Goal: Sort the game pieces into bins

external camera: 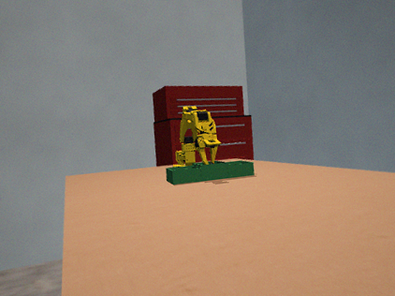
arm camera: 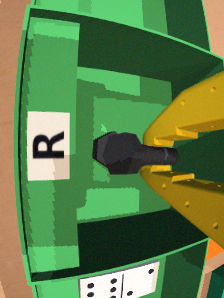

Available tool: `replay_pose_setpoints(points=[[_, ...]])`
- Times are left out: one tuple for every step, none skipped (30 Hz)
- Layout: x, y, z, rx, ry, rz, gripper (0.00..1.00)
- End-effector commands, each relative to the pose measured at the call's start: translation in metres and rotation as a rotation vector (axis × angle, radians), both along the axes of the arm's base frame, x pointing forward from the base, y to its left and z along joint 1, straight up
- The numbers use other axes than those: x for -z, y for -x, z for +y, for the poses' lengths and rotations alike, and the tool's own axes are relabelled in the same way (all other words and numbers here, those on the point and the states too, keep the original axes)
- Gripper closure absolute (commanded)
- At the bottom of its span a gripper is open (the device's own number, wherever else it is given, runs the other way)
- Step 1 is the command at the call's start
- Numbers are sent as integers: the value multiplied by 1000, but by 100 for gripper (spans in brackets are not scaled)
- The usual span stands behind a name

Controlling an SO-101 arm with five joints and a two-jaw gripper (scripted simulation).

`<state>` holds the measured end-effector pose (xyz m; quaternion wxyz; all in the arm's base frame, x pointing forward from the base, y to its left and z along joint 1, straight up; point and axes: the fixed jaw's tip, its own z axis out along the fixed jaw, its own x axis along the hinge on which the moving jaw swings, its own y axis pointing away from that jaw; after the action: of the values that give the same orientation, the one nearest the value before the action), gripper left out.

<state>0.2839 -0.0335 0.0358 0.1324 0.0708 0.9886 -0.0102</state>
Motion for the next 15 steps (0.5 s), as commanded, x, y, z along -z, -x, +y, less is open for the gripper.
replay_pose_setpoints(points=[[-15,-7,-4,5,12,-75,100],[-15,-7,-4,5,12,-75,100],[-14,-7,-4,5,12,-75,100],[-13,-7,-4,5,12,-75,100],[-12,-7,-4,5,12,-75,100],[-12,-7,-4,5,12,-75,100],[-11,-7,-4,5,12,-75,100],[-11,-7,-4,5,12,-75,100],[-11,-7,-4,5,12,-75,100],[-11,-7,-4,5,12,-75,100],[-11,-7,-4,5,12,-75,100],[-10,-7,-4,5,12,-75,100],[-10,-7,-4,5,12,-75,100],[-10,-7,-4,5,12,-75,100],[-10,-7,-4,5,12,-75,100]])
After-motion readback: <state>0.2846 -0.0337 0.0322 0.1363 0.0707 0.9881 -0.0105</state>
